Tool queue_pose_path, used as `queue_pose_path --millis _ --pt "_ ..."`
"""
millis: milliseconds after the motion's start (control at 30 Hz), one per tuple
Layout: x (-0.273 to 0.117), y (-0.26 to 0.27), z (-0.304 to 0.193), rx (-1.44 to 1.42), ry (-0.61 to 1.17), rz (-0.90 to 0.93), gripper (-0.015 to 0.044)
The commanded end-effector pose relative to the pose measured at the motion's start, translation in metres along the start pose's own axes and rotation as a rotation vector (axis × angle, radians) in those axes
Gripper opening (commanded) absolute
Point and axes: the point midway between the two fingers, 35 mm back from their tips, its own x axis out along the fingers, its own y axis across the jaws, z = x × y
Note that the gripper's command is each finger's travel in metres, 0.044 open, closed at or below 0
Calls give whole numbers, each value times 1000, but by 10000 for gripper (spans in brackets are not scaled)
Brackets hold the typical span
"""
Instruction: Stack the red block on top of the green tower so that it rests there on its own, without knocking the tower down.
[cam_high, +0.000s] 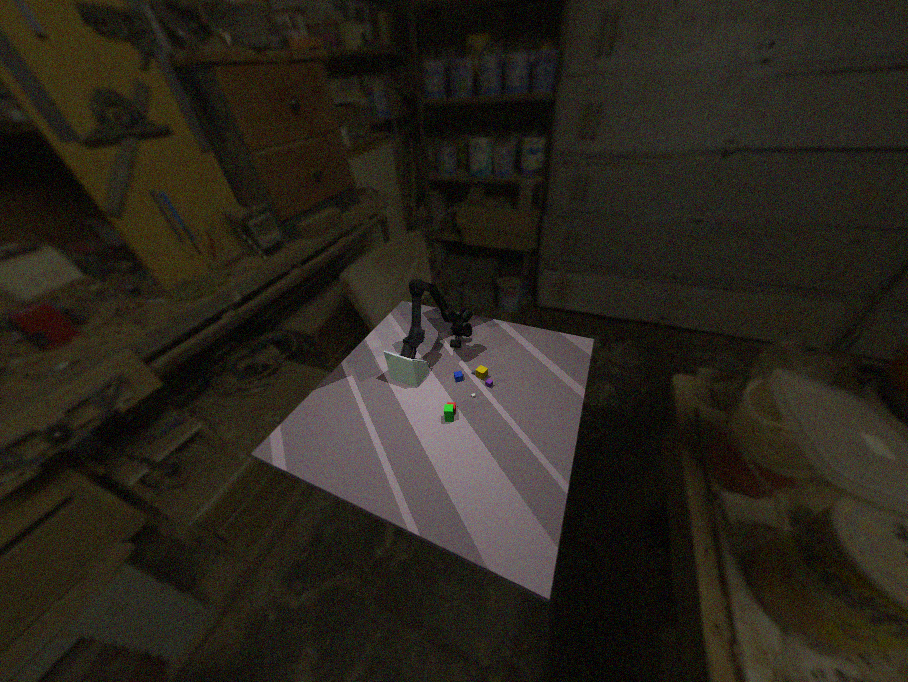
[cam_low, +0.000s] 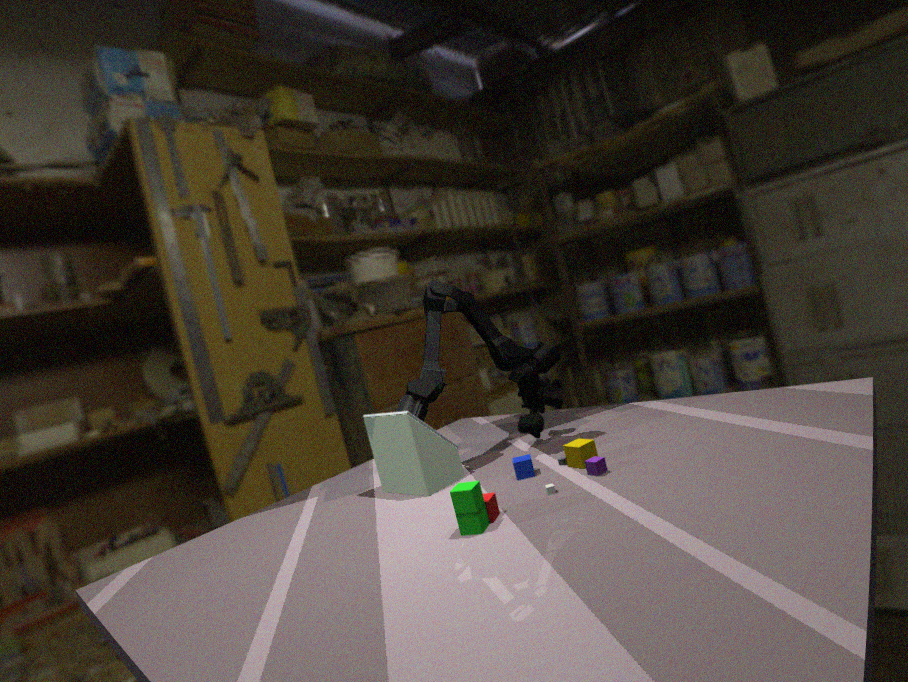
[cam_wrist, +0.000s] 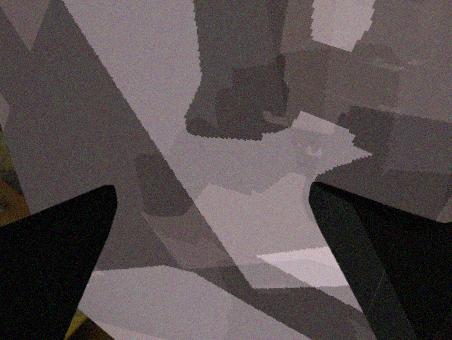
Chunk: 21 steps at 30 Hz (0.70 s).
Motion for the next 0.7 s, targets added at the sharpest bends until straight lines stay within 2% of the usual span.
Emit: queue_pose_path --millis 0,367,533,667 --pt "-10 -14 28 -3 -83 -54 440" --pt "-62 -61 112 -51 -324 -251 440" --pt "-99 -71 137 42 -420 -271 440" --pt "-122 -98 150 105 -461 -324 440"
